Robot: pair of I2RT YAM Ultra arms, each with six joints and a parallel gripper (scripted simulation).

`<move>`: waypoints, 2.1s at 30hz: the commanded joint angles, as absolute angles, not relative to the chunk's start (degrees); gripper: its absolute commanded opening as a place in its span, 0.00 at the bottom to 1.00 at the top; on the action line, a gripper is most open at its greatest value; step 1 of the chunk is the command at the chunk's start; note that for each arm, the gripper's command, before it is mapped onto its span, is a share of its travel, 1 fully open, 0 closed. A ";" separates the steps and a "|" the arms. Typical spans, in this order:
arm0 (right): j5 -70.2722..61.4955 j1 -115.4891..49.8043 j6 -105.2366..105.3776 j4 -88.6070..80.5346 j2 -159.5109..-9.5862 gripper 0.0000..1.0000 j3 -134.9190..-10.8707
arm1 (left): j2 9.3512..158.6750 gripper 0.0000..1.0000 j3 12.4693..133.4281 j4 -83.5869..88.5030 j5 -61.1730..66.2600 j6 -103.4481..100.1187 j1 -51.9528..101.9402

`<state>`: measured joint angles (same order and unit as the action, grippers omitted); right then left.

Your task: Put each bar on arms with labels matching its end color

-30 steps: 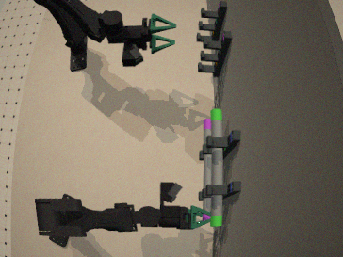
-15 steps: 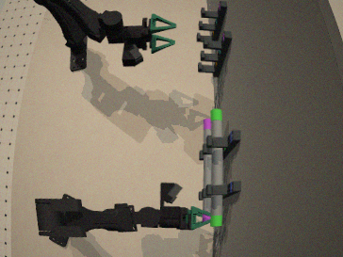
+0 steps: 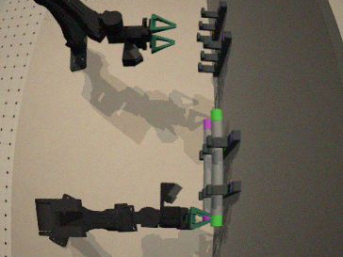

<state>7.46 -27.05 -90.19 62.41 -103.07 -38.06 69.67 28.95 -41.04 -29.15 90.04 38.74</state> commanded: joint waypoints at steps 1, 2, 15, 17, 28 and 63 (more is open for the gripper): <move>7.10 -26.57 -90.01 63.64 -101.45 0.66 -37.90 | 70.02 1.00 28.37 -41.65 -29.47 90.00 39.25; 7.12 -26.59 -90.01 63.67 -101.45 0.60 -37.86 | 70.02 1.00 28.37 -41.65 -29.47 90.00 39.25; 7.24 -26.71 -90.04 63.92 -101.38 0.00 -37.53 | 70.02 1.00 28.37 -41.65 -29.47 90.00 39.25; 7.24 -26.72 -90.04 63.92 -101.38 0.00 -37.53 | 70.02 1.00 28.37 -41.65 -29.47 90.00 39.25; 7.25 -26.72 -90.04 63.93 -101.36 0.00 -37.51 | 70.02 1.00 28.37 -41.65 -29.47 90.00 39.25; 7.24 -26.72 -90.05 61.53 -99.55 0.00 -38.12 | 70.02 1.00 28.37 -41.65 -29.47 90.00 39.25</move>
<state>7.51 -27.05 -90.35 60.49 -102.04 -38.09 69.67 28.95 -41.04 -29.15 90.04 38.74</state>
